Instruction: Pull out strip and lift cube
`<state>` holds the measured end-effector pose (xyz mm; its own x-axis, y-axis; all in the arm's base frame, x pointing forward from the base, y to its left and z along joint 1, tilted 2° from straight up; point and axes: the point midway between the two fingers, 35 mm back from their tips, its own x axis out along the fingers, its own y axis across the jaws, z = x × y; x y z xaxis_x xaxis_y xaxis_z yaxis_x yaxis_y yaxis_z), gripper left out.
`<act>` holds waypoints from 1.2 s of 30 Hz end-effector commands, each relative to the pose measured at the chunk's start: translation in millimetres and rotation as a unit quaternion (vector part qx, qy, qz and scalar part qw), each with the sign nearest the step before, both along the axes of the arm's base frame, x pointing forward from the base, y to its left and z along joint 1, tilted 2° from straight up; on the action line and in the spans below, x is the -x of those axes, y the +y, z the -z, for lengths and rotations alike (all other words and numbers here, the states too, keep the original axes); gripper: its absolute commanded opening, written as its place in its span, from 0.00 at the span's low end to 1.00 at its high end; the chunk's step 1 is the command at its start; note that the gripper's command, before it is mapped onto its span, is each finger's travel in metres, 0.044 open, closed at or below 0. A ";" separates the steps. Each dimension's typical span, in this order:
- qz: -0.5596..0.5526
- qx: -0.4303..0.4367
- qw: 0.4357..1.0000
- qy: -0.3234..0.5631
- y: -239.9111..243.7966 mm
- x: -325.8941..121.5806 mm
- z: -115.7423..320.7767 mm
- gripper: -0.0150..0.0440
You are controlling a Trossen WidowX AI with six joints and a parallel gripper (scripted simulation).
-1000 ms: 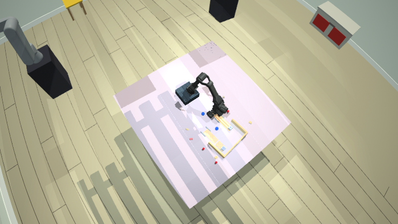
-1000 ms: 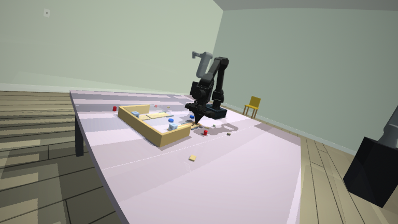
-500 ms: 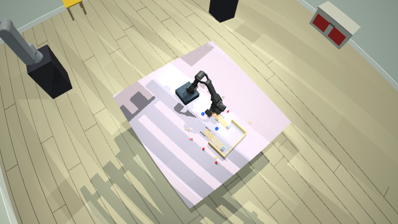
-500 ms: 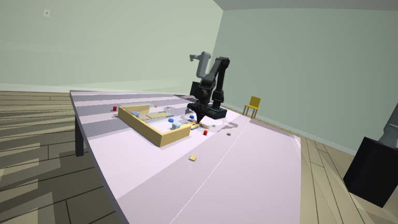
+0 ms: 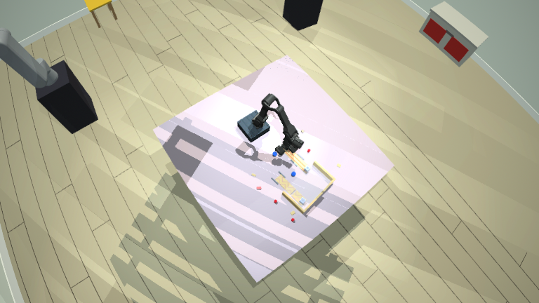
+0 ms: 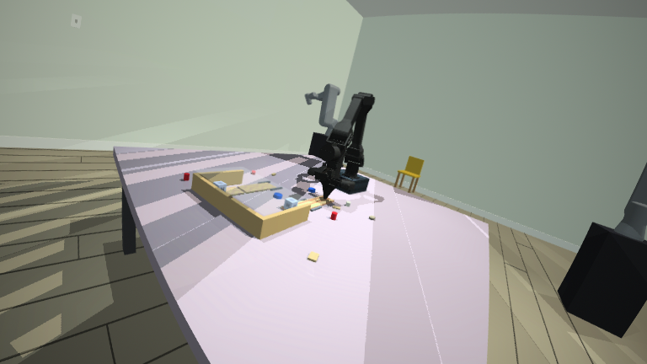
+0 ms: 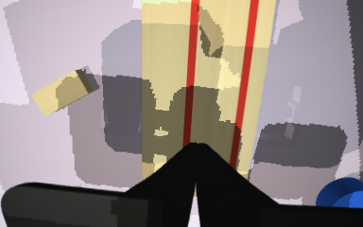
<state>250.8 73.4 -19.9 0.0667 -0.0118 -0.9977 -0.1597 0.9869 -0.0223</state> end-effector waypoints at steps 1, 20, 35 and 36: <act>0.001 0.003 1.000 0.014 -3.2 13.9 5.5 0.25; 0.001 0.003 1.000 0.015 -8.1 40.4 6.7 0.25; 0.001 0.003 1.000 0.016 -10.5 53.0 7.3 0.25; 0.001 0.003 1.000 0.016 -10.5 53.0 7.3 0.25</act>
<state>207.2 65.6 -22.5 0.0625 -0.0116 -0.9980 -0.1599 0.9869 -0.0215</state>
